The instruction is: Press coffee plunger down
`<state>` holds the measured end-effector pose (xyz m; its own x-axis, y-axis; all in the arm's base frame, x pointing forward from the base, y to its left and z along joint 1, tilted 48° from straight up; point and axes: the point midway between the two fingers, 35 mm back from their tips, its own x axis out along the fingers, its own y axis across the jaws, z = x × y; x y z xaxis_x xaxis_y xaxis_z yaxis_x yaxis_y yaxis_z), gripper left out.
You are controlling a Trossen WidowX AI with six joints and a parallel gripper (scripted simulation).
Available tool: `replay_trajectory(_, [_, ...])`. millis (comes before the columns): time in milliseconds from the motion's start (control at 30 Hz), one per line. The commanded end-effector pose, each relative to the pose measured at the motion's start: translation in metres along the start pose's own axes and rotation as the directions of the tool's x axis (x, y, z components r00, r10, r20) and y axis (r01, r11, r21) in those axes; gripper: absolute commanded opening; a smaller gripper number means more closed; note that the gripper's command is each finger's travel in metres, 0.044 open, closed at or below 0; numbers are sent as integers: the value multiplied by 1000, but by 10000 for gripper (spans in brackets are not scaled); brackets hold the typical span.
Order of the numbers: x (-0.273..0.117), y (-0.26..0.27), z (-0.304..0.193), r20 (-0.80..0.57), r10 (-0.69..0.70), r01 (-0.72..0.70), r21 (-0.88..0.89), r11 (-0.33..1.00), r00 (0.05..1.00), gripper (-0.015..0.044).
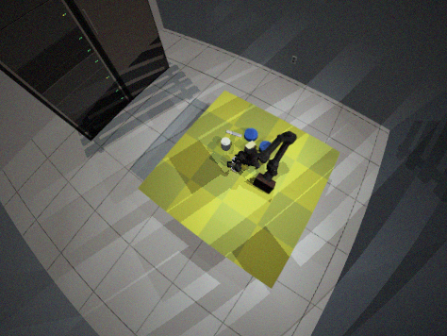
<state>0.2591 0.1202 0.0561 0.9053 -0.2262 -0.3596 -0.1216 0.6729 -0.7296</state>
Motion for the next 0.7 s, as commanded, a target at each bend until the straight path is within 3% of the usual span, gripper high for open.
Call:
replay_trajectory(0, [0,1,0,1,6,-6,1,1000,1000,306])
replay_trajectory(167, [0,1,0,1,6,-6,1,1000,1000,437])
replay_trajectory(400, [-7,4,11,-9,12,-11,2,1000,1000,440])
replay_trajectory(667, [-55,-2,58,-15,2,-2,-10,1000,1000,440])
